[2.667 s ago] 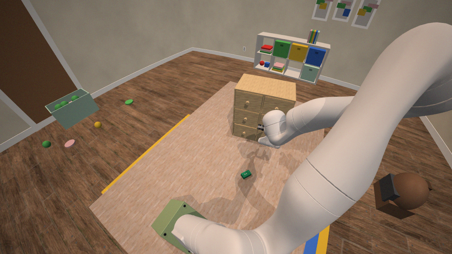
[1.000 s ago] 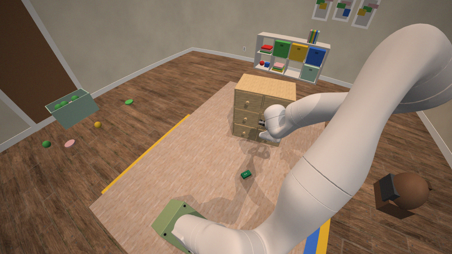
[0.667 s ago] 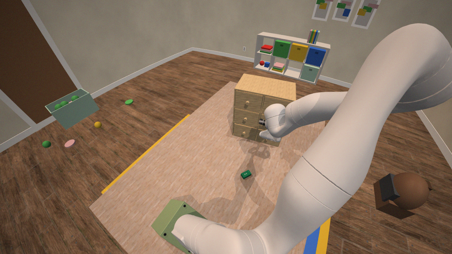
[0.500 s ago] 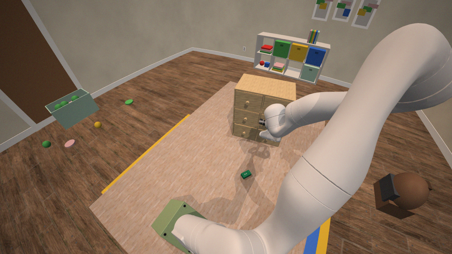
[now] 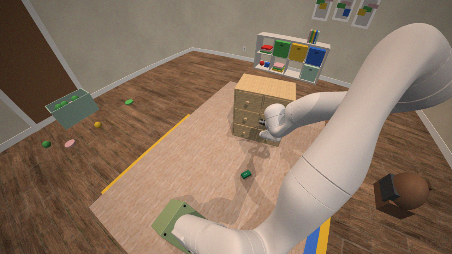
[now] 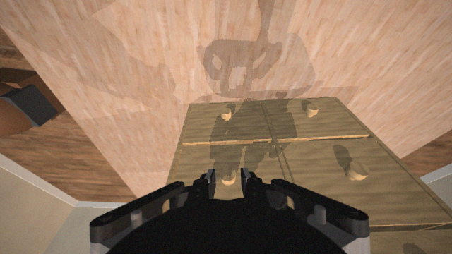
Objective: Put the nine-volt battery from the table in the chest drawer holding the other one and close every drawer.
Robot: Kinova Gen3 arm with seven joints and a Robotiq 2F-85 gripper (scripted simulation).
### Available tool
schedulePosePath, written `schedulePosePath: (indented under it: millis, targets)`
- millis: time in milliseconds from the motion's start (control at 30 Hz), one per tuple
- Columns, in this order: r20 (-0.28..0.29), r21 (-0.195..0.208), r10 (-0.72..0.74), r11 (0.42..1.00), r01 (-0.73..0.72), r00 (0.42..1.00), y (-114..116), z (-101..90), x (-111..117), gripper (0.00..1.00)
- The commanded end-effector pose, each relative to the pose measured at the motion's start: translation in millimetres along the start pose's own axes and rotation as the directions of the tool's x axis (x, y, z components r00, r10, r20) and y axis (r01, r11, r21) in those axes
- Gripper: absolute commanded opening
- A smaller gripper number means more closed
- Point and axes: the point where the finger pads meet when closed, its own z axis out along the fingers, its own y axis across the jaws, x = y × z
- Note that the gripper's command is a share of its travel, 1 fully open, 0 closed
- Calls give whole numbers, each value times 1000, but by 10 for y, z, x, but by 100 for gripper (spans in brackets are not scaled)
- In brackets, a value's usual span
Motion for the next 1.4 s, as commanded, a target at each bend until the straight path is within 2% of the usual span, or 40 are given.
schedulePosePath:
  millis: [0, 1367]
  targets:
    - [-3, -2, -7, 1000, 7, 1000, 4, 7, -5, 13]
    - [-9, -4, -11, 1000, 11, 1000, 11, -47, 77, 13]
